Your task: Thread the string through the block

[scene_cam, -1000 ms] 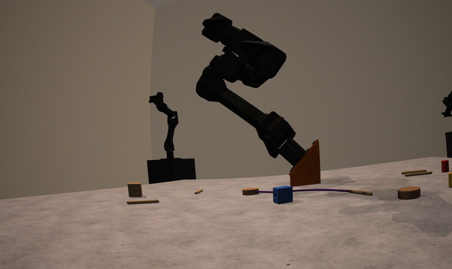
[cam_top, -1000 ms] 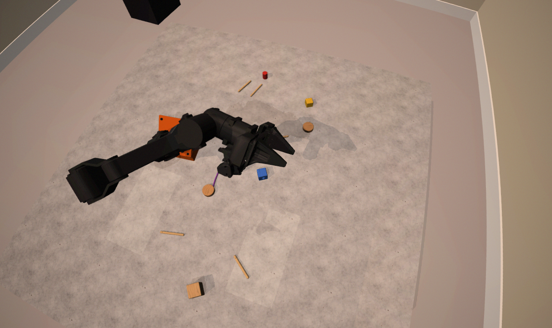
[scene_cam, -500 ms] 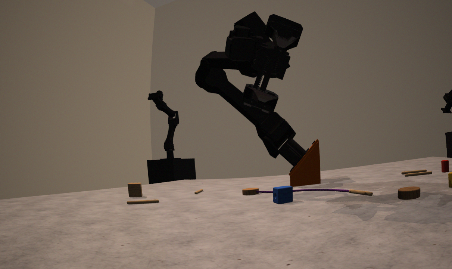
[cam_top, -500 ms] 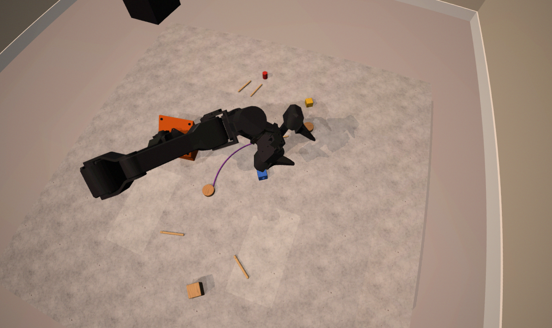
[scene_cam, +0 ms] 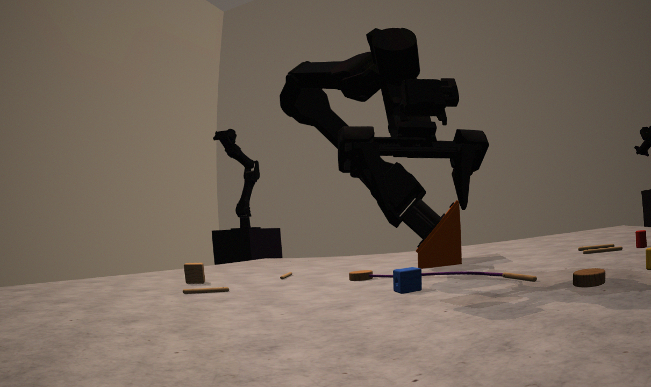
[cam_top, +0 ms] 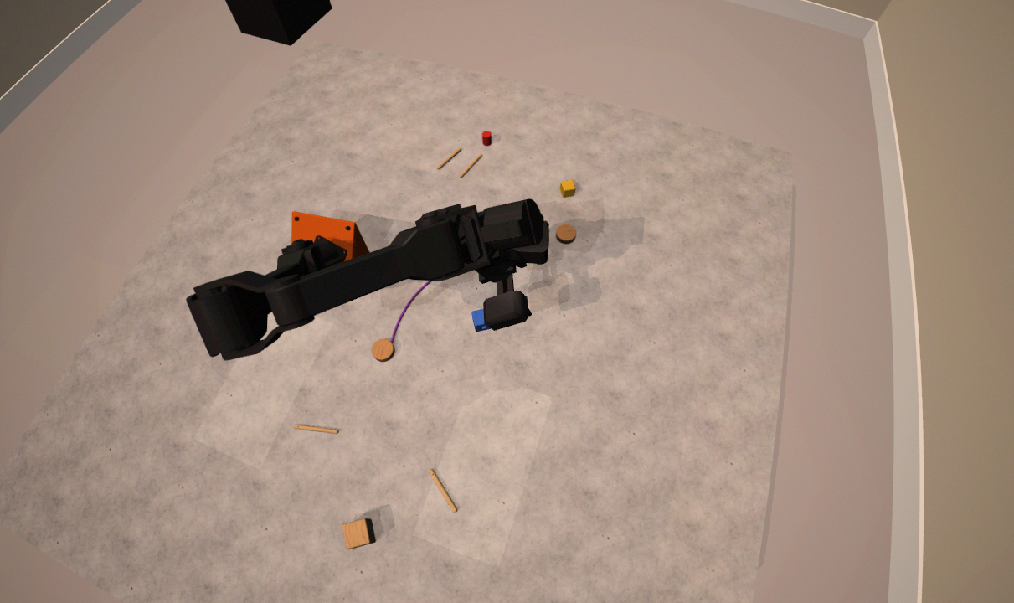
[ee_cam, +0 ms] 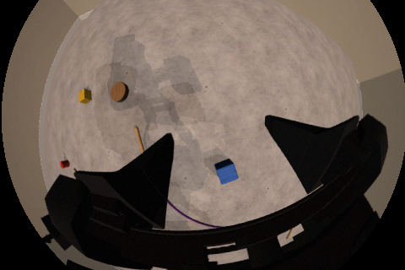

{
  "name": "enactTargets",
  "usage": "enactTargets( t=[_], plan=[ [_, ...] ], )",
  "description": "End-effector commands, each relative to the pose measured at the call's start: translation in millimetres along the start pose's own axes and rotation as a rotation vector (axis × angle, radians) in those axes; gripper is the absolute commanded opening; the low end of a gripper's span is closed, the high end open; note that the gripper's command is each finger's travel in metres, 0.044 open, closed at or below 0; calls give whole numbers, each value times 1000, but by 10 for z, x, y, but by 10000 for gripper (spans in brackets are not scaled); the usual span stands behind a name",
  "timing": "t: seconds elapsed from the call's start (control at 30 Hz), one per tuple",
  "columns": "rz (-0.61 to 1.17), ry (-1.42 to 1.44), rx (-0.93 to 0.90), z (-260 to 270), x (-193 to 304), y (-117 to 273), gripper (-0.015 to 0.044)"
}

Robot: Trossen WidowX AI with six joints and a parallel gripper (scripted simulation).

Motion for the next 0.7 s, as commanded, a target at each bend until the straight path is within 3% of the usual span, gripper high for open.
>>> enactTargets(
  t=[0.0,0.67],
  plan=[
    [381,1150,-361,10,609,-62,440],
    [382,1158,-365,9,613,-61,440]
  ],
)
Point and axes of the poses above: the point midway between the two fingers, 35 mm back from their tips, its own y axis back along the fingers, its own z axis across the jaws, x = y × z, the point moved 2 cm from there along y, back along the fingers, and after that the axes turned 5 degrees about y, right-handed, at the moved point
